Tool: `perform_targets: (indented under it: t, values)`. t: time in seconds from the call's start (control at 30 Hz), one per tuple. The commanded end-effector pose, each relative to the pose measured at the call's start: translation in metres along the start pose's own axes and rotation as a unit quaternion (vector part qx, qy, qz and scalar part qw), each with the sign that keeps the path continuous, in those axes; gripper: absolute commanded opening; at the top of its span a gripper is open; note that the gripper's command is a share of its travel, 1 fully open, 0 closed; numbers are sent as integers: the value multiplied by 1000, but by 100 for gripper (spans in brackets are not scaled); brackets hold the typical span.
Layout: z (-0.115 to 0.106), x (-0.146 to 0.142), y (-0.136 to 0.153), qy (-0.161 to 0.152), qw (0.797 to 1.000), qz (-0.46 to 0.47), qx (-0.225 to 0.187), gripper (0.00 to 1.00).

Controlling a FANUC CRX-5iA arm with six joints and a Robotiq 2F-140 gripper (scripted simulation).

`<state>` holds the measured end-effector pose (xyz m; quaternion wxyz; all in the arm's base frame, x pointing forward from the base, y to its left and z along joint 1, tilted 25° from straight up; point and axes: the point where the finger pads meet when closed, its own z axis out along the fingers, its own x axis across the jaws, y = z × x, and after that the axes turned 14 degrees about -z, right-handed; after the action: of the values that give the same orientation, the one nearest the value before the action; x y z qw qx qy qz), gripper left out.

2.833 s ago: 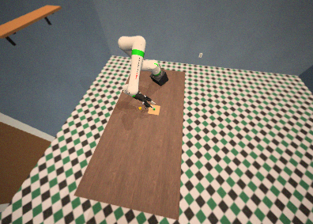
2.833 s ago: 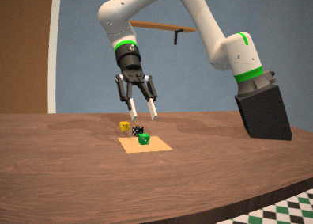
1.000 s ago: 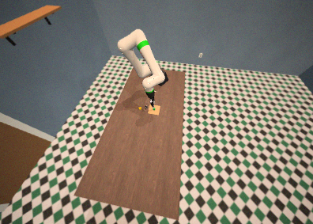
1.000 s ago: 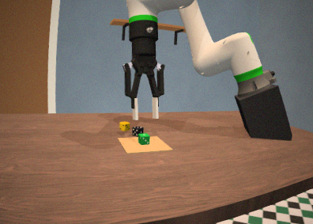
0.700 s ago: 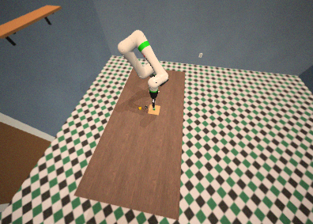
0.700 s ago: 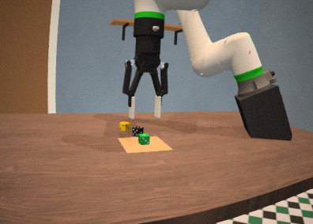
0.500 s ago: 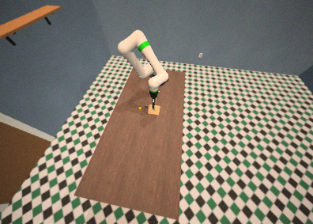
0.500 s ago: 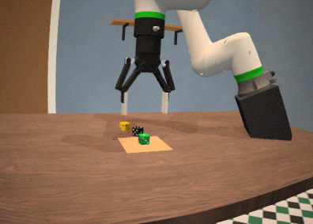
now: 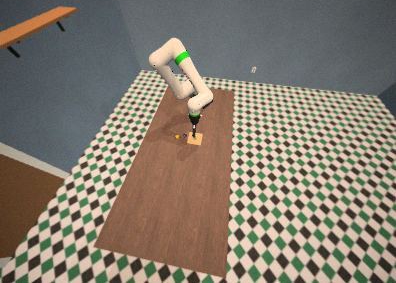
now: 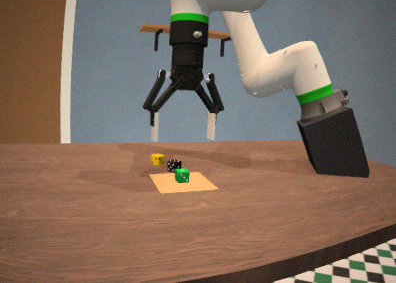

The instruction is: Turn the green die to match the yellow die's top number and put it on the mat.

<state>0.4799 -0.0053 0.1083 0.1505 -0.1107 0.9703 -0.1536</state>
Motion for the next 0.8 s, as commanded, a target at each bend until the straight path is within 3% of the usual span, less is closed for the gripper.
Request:
perform_targets:
  t: [0.0, 0.5, 0.77]
  values:
    - [-1, 0, 0, 0, 1000, 0, 0, 100]
    - [-66, 0, 0, 0, 1000, 0, 0, 100]
    - [-79, 0, 0, 0, 1000, 0, 0, 100]
